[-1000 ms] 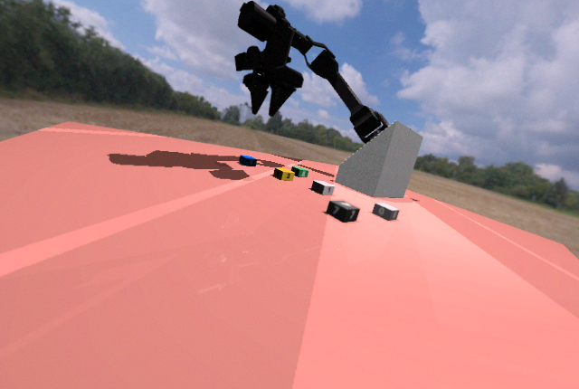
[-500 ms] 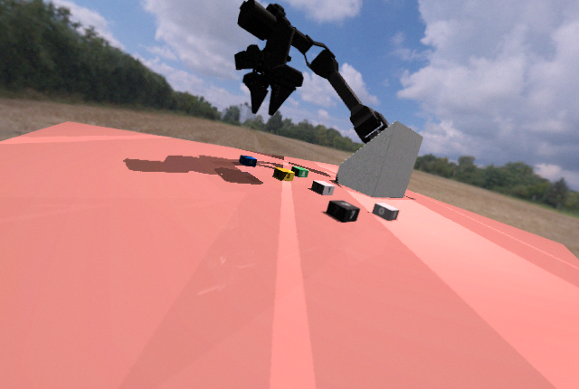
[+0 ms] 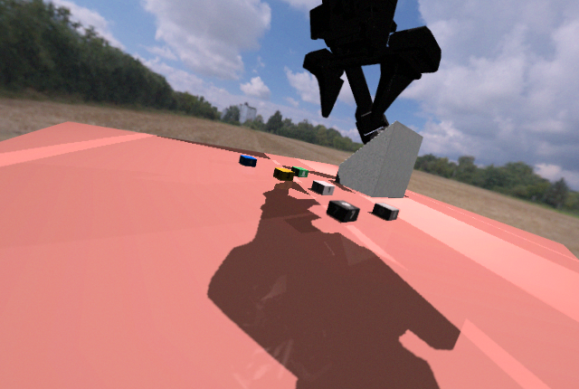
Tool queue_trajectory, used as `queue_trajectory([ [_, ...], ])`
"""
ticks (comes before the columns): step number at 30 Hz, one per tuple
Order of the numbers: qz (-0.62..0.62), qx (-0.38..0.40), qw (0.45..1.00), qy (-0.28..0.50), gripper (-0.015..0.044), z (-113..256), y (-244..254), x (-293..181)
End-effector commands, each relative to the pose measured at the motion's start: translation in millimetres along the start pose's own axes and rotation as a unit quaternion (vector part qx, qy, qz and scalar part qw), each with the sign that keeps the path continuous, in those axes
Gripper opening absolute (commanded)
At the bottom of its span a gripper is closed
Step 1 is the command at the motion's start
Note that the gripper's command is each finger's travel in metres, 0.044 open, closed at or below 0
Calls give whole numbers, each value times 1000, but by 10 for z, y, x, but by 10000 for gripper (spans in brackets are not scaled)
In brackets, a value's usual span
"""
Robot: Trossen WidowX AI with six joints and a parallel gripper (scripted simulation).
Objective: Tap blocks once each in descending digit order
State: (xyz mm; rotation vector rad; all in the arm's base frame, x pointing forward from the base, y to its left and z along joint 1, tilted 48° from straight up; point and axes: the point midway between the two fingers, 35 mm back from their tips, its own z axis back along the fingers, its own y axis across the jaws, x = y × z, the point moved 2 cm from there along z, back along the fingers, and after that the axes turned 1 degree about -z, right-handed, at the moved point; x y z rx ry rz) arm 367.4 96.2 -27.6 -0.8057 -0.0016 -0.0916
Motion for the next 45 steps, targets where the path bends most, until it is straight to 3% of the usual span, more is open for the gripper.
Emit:
queue_trajectory([
  [1,-4,-9,1000,6,400,-89,380,-151],
  [8,-4,-9,1000,6,400,-90,385,-153],
  [10,-4,-9,1000,6,348,-197,388,-144],
  [15,-5,-11,1000,6,216,-880,364,-159],
  [23,-5,-11,1000,6,20,-905,361,-162],
  [45,-5,-11,1000,6,20,-1122,356,-162],
])
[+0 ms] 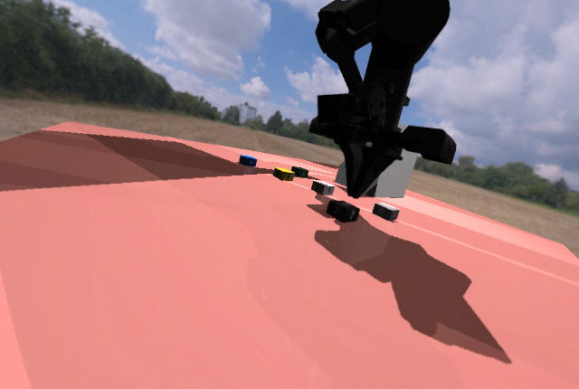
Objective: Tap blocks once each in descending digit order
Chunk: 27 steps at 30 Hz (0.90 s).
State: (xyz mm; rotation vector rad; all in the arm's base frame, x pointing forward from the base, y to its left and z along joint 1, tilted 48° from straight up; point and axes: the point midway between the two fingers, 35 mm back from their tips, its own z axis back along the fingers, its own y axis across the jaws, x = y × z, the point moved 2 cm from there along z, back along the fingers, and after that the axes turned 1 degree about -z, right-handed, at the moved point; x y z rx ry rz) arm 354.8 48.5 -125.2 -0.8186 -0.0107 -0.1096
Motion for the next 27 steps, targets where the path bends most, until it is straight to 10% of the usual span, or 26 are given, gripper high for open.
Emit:
queue_trajectory([
  [1,5,-5,1000,7,20,-114,-9,-41],
  [16,5,-5,1000,7,20,-185,-11,-44],
  [27,6,-3,1000,7,20,520,16,-11],
])
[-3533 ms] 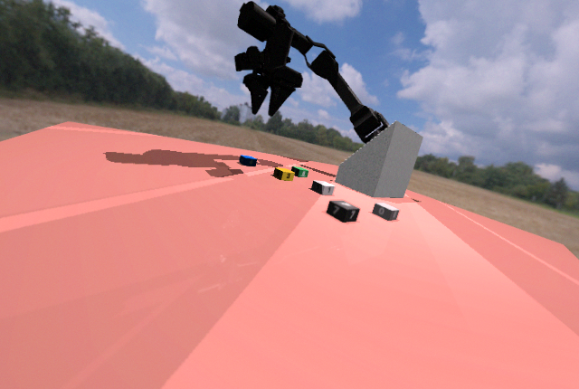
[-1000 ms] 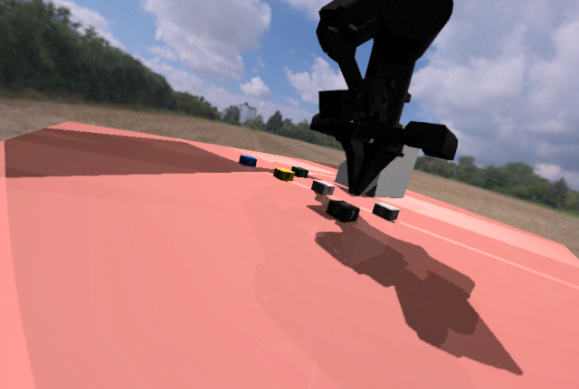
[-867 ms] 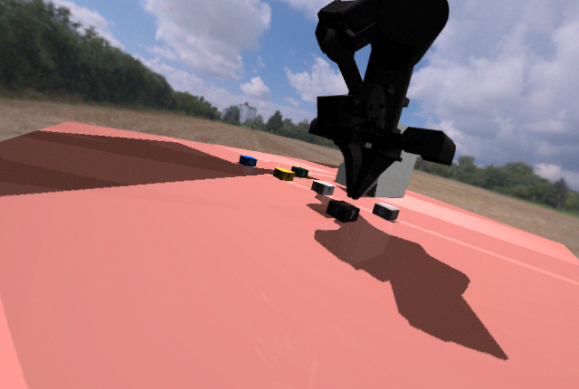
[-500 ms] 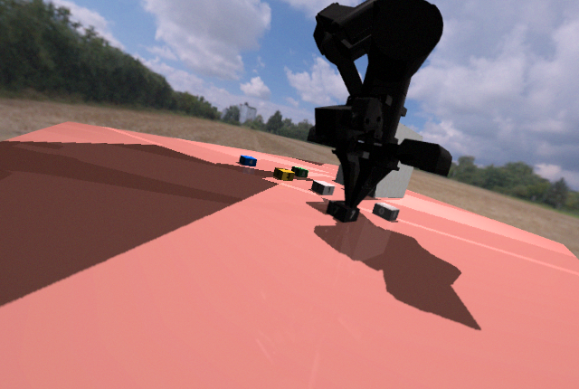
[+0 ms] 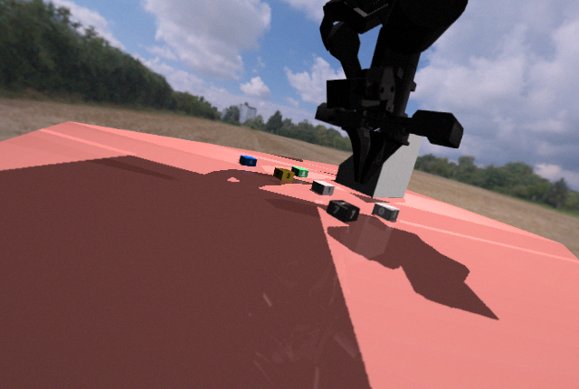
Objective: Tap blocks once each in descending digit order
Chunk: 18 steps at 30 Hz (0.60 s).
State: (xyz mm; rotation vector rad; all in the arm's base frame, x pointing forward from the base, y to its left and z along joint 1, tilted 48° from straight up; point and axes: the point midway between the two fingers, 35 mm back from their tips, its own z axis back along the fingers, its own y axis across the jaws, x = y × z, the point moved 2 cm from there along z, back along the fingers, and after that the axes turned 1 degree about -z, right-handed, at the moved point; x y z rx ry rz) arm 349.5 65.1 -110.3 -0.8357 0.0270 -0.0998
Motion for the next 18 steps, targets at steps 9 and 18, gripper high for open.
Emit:
queue_trajectory([
  [9,-5,8,1000,-7,20,758,-210,10],
  [18,-2,9,1000,-7,20,869,-1419,-253],
])
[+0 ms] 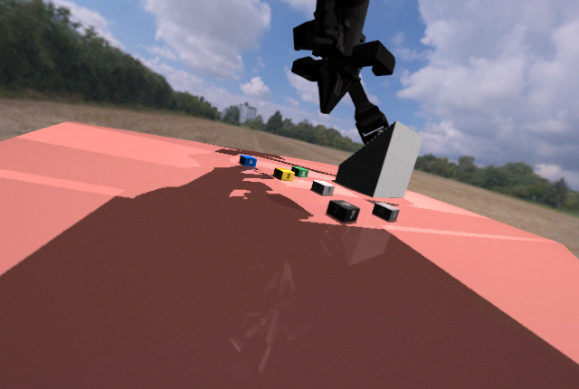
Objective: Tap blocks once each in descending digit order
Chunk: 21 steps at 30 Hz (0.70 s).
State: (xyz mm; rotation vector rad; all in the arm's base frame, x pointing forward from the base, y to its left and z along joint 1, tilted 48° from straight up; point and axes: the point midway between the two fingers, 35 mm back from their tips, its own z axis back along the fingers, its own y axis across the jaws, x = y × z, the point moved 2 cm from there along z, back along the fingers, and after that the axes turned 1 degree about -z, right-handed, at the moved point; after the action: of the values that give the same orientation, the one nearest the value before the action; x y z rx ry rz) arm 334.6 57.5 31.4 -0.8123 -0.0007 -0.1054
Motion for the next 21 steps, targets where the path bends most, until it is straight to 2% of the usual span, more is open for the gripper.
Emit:
queue_trajectory([
  [1,5,-4,1000,4,20,-4,-430,-183],
  [11,6,-12,1000,7,20,-147,-1397,-932],
  [17,6,-12,1000,7,20,-187,-1441,-989],
  [21,6,-9,1000,6,20,-650,-1438,-966],
])
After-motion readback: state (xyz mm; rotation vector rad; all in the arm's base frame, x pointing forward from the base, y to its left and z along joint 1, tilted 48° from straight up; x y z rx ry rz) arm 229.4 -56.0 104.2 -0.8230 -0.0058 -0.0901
